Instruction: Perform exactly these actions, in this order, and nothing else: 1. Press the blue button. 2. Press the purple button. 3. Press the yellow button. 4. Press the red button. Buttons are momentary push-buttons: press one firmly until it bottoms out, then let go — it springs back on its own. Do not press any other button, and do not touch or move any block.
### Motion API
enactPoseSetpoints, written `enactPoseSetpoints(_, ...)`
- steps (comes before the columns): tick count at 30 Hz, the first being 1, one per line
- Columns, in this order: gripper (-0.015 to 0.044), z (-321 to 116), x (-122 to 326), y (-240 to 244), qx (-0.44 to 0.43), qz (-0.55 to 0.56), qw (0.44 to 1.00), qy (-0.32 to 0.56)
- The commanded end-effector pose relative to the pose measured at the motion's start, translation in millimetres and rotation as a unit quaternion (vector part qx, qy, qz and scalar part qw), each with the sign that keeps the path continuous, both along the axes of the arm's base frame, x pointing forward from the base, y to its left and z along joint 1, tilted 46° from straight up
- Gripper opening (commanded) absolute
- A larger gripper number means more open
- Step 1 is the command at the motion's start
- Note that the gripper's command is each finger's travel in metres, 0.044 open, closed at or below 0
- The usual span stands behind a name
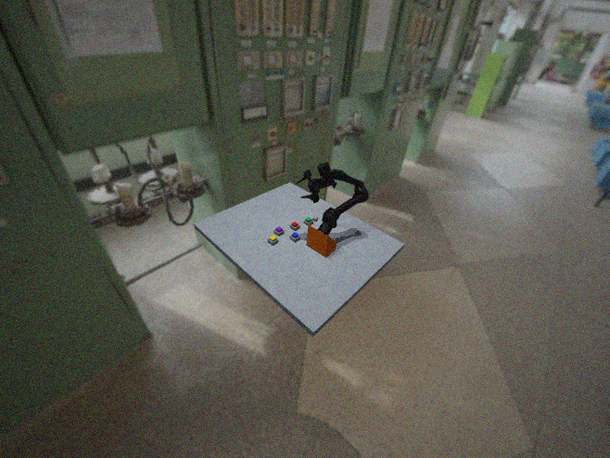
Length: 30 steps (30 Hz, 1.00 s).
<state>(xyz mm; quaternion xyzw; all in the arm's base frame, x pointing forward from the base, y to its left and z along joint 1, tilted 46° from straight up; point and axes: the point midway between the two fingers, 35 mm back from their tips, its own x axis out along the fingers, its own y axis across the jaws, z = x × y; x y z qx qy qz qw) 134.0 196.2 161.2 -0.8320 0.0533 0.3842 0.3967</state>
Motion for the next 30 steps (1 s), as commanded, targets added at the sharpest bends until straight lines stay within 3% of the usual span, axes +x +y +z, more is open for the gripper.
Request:
enactPoseSetpoints(1,0.04,-68.4,23.3,-16.6,0.094,-0.366,0.922,0.09)
enactPoseSetpoints(9,0.04,-101.1,30.5,-35.5,0.13,-0.538,0.829,0.078)
enactPoseSetpoints(18,0.04,-135.2,33.1,-62.6,0.166,-0.706,0.689,0.022)
enactPoseSetpoints(27,0.04,-165.1,28.9,-94.4,0.196,-0.828,0.519,-0.079)
enactPoseSetpoints(30,0.04,-168.0,28.0,-98.0,0.198,-0.838,0.5,-0.092)
